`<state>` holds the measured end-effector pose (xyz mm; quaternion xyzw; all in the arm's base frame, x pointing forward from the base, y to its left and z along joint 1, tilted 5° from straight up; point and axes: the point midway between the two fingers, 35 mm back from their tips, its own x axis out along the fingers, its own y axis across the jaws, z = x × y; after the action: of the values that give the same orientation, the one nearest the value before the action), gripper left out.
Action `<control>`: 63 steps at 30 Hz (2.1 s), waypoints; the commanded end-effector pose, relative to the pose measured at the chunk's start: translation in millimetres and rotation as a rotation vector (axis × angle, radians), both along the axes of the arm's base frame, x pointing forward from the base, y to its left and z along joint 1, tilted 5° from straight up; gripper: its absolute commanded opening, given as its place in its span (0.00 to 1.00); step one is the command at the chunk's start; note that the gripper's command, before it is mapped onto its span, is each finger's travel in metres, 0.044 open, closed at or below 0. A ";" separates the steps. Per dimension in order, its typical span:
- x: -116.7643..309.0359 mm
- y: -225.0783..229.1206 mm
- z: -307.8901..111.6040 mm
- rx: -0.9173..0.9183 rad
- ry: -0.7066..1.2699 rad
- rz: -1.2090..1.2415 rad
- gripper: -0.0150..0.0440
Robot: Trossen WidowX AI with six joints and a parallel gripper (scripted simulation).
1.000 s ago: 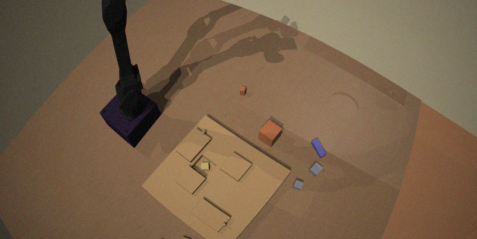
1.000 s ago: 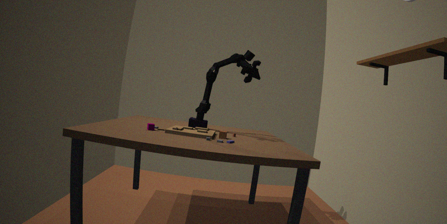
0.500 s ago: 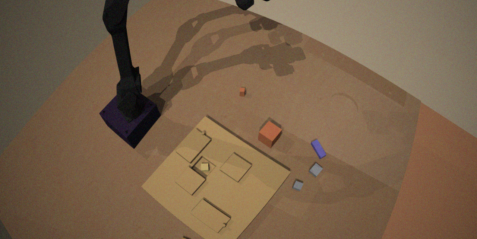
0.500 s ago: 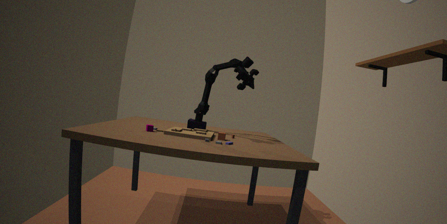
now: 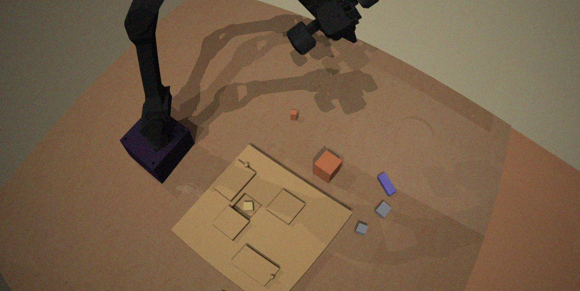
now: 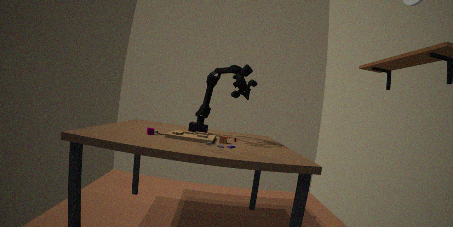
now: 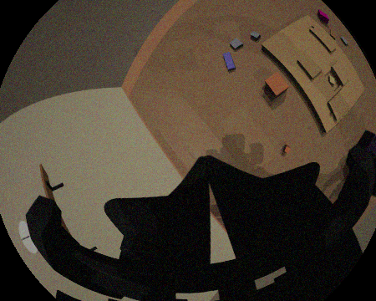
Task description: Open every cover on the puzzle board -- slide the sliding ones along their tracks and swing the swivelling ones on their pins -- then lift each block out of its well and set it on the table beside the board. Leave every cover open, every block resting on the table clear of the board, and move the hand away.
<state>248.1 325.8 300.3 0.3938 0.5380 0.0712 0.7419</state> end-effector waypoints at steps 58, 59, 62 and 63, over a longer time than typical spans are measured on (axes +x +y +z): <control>37.2 -223.4 -235.0 -0.618 0.196 0.586 0.25; 36.9 -224.0 -235.5 -0.618 0.197 0.588 0.25; 36.9 -224.0 -235.5 -0.618 0.197 0.588 0.25; 36.9 -224.0 -235.5 -0.618 0.197 0.588 0.25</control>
<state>287.2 103.6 67.9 -0.0091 0.6884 0.0720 0.7217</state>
